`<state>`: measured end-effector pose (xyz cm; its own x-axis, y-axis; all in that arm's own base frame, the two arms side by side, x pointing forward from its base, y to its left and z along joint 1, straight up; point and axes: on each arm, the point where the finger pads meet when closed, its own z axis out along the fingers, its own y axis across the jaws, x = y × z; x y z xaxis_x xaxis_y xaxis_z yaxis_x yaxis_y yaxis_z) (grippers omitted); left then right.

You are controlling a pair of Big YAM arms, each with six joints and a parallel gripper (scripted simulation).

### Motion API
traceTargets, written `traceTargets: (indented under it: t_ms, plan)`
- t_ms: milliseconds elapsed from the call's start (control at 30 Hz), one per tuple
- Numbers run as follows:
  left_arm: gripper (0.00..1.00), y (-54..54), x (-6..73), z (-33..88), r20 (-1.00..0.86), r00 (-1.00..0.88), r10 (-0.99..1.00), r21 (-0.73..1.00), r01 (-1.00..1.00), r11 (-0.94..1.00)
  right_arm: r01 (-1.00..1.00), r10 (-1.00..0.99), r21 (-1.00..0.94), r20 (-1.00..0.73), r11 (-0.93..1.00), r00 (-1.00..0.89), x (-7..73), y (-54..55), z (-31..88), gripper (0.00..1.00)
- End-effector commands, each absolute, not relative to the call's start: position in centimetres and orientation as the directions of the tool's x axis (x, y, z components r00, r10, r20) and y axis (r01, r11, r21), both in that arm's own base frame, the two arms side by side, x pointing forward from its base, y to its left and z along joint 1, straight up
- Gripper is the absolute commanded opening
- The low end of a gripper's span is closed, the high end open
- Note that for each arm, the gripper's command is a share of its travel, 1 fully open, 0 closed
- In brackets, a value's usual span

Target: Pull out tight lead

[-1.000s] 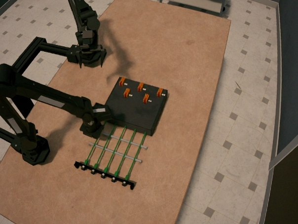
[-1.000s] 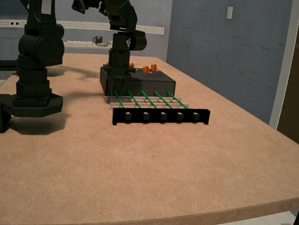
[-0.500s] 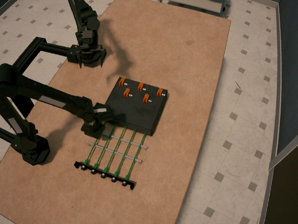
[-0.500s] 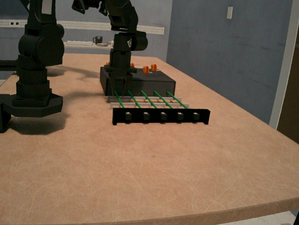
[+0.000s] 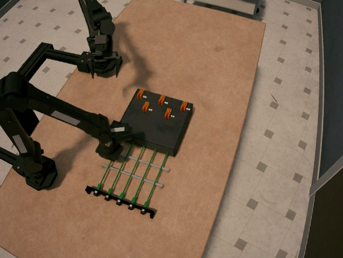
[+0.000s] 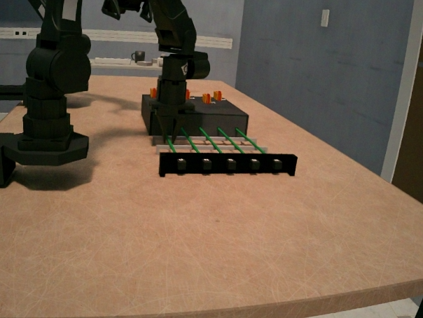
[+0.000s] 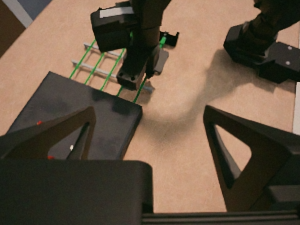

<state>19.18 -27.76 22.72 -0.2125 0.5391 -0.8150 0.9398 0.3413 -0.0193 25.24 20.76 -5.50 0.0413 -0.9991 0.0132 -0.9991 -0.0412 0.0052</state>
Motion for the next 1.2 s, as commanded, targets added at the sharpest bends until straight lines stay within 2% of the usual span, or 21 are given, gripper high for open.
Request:
traceTargets:
  t_ms: [0, 133, 167, 233, 500, 1167]
  plan:
    - [1.00, -28.3, 19.7, 25.1, -0.837, -0.174, 0.519, 0.010, 0.943, 0.332, -0.999, -0.999, -0.006, 0.004, -0.039, 0.039, 26.1, 21.0, -5.7, 0.15]
    - [1.00, -28.3, 19.7, 25.1, -0.837, -0.174, 0.519, 0.010, 0.943, 0.332, -0.999, -0.999, -0.020, -0.006, -0.039, 0.039, 26.2, 21.2, -5.2, 0.15]
    - [1.00, -28.3, 19.7, 25.1, -0.837, -0.174, 0.519, 0.010, 0.943, 0.332, -0.999, -0.999, -0.020, -0.006, -0.039, 0.039, 26.2, 21.2, -5.2, 0.11]
    - [1.00, -28.3, 19.7, 25.1, -0.837, -0.174, 0.519, 0.010, 0.943, 0.332, -0.999, -0.999, -0.020, -0.006, -0.039, 0.039, 26.2, 21.2, -5.2, 0.11]
    - [1.00, -28.3, 19.7, 25.1, -0.837, -0.174, 0.519, 0.010, 0.943, 0.332, -0.999, -0.999, -0.032, -0.016, -0.040, 0.041, 26.1, 21.4, -4.7, 0.00]
    - [1.00, -28.3, 19.7, 25.1, -0.837, -0.174, 0.519, 0.010, 0.943, 0.332, -0.997, -0.998, -0.068, -0.043, -0.039, 0.042, 27.5, 22.6, -1.6, 0.00]
